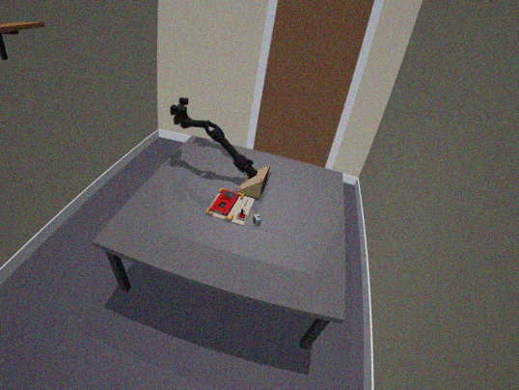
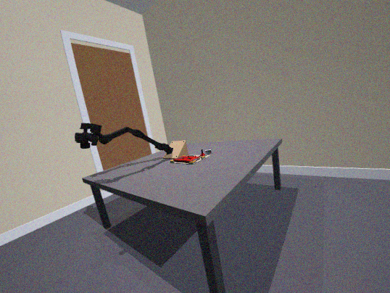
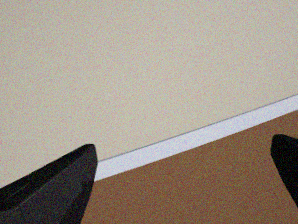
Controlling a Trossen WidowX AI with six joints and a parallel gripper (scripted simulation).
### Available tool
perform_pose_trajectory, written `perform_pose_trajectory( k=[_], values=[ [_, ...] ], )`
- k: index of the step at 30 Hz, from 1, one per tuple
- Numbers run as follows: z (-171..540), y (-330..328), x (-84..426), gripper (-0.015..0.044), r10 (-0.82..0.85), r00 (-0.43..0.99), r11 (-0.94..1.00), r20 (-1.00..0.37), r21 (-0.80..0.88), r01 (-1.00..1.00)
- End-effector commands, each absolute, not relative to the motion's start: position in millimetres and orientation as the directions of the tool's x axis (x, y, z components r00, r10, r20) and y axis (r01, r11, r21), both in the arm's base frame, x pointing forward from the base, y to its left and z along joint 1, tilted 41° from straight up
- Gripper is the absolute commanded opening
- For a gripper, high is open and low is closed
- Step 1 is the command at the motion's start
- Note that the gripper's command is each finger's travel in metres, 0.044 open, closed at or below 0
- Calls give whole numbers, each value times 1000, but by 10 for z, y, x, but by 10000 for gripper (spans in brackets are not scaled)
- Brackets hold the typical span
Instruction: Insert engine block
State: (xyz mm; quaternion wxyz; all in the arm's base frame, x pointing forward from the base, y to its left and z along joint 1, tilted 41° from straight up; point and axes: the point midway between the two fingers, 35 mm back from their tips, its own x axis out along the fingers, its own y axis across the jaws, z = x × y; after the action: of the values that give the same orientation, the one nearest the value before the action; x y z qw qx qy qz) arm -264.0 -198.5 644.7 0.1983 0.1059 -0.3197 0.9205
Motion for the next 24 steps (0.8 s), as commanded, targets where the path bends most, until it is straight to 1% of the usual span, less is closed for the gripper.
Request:
perform_pose_trajectory(
  k=[1,2,8,16,24],
  values=[
    [6447,-1985,-2640,426,297,-899,-717,322,-546,-433],
    [6446,-1991,-2638,440,295,-899,-718,322,-546,-432],
    [6420,-2277,-2545,440,208,-914,-755,349,-536,-377],
    [6255,-2953,-2266,440,3,-939,-728,344,-643,-238],
    [6042,-3588,-1837,440,-208,-923,-660,323,-743,-112]
  ],
)
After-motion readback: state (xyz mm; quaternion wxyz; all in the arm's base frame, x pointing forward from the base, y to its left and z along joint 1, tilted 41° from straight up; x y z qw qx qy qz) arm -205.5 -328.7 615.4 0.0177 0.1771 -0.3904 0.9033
